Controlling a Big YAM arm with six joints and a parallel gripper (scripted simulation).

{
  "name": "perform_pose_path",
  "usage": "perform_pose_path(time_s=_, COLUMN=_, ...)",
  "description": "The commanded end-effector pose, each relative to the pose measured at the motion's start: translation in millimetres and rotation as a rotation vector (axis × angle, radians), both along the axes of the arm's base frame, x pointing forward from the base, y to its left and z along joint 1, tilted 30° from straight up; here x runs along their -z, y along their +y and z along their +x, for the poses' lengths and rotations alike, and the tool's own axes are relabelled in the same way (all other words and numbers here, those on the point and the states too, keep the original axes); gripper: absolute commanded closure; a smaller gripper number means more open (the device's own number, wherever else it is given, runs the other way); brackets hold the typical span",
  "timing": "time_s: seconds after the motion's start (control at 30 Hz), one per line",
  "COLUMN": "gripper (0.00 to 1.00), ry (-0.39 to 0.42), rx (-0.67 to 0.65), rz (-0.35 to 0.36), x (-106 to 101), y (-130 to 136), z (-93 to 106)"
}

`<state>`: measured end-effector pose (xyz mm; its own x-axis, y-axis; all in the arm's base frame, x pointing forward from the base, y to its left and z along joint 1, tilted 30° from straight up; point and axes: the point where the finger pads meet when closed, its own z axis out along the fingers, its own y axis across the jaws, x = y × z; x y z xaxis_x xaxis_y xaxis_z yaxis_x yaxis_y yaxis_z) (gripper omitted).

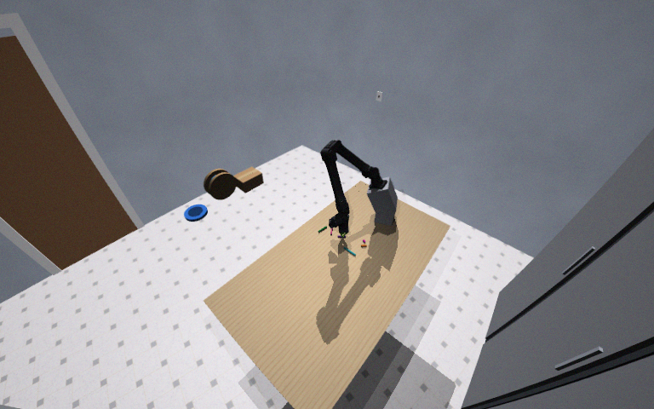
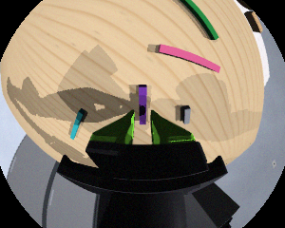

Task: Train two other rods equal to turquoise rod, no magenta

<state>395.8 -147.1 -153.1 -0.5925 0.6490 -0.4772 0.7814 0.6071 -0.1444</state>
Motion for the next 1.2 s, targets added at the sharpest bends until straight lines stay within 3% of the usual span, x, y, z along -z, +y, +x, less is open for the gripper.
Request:
perform_pose_path(time_s=0.0, gripper=0.78, ry=0.0, rx=-0.001, rz=-0.004, x=5.4, y=-5.1, z=2.0)
perform_pose_path(time_s=0.5, gripper=0.78, ry=0.006, rx=0.0, rz=-0.001, x=16.4, y=-10.1, z=1.3)
perform_pose_path(time_s=1.17, gripper=0.78, ry=0.007, rx=-0.003, rz=0.0, x=16.4, y=-8.0, z=1.4)
